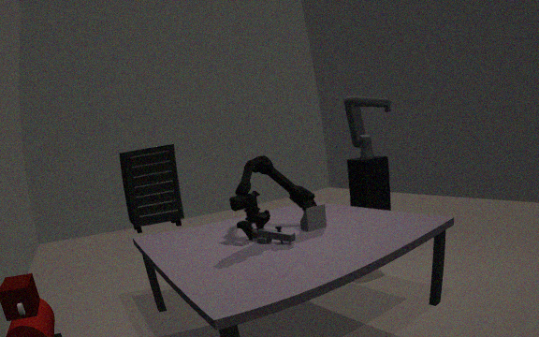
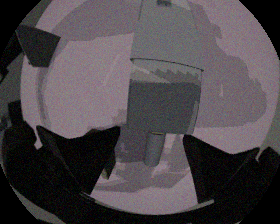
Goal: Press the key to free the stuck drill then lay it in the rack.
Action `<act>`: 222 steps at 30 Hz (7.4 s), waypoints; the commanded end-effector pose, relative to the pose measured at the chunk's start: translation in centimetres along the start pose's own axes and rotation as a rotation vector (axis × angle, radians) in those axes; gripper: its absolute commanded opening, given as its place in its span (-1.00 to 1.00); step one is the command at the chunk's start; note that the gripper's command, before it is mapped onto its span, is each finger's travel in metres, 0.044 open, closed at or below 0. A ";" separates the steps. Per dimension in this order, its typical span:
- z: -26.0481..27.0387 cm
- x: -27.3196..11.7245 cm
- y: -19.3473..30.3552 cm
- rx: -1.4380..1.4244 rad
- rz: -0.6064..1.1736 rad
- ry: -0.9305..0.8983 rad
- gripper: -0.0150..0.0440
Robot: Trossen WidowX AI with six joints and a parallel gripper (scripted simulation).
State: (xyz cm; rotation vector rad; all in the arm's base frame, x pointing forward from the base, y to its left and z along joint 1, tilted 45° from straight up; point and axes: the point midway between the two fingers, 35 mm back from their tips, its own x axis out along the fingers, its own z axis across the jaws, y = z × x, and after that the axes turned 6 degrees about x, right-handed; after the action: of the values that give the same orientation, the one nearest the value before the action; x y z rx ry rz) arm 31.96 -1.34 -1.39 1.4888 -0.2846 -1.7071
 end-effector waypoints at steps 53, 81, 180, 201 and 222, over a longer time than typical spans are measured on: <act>-0.6 -0.6 4.6 -0.004 0.006 0.000 -0.49; -0.3 0.0 3.2 -0.004 0.006 0.000 1.00; -0.8 -0.7 7.2 -0.004 0.007 0.000 -0.49; -0.9 -1.0 9.3 -0.003 0.008 0.000 -0.49; -0.7 -2.0 9.1 -0.003 0.007 0.000 -0.49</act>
State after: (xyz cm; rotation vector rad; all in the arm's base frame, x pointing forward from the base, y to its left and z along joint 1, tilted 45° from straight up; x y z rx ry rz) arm 36.45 -5.64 5.56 1.4794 -0.2847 -1.7038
